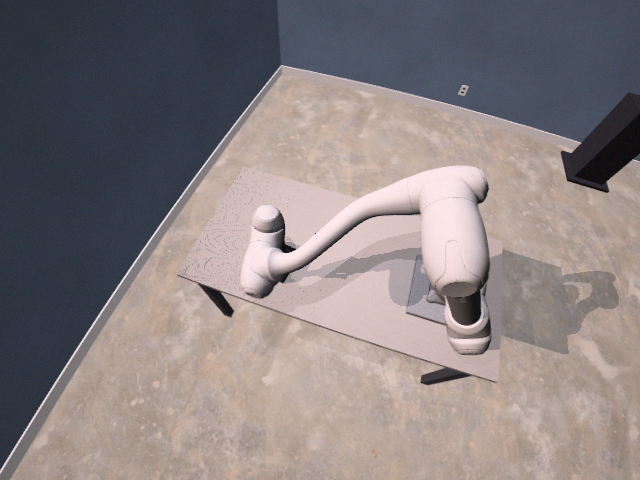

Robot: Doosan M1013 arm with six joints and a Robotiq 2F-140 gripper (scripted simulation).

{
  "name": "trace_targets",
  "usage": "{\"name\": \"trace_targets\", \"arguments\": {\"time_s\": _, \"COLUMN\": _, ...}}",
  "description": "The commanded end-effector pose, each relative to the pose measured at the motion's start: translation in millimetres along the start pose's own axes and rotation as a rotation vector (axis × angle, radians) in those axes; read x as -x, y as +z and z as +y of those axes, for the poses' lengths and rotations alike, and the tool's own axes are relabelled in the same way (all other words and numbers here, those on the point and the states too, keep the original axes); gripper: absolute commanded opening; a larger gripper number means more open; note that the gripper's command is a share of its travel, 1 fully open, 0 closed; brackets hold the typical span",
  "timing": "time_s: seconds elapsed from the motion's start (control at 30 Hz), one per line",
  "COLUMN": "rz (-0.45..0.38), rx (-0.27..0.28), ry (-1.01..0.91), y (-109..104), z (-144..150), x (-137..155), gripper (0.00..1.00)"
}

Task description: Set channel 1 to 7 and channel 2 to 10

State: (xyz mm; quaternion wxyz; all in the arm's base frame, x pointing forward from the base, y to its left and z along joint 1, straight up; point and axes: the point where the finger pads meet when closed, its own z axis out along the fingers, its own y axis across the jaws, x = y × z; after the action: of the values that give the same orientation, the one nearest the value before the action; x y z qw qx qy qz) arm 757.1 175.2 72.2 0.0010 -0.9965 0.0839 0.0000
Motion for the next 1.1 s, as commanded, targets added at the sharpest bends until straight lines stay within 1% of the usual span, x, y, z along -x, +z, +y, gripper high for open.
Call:
{"name": "trace_targets", "arguments": {"time_s": 0.0, "rz": 0.000, "rx": 0.000, "ry": 0.000, "y": 0, "z": 0, "x": -2, "gripper": 0.10}}
{"name": "trace_targets", "arguments": {"time_s": 1.07, "rz": 0.000, "rx": 0.000, "ry": 0.000, "y": 0, "z": 0, "x": -16, "gripper": 0.10}}
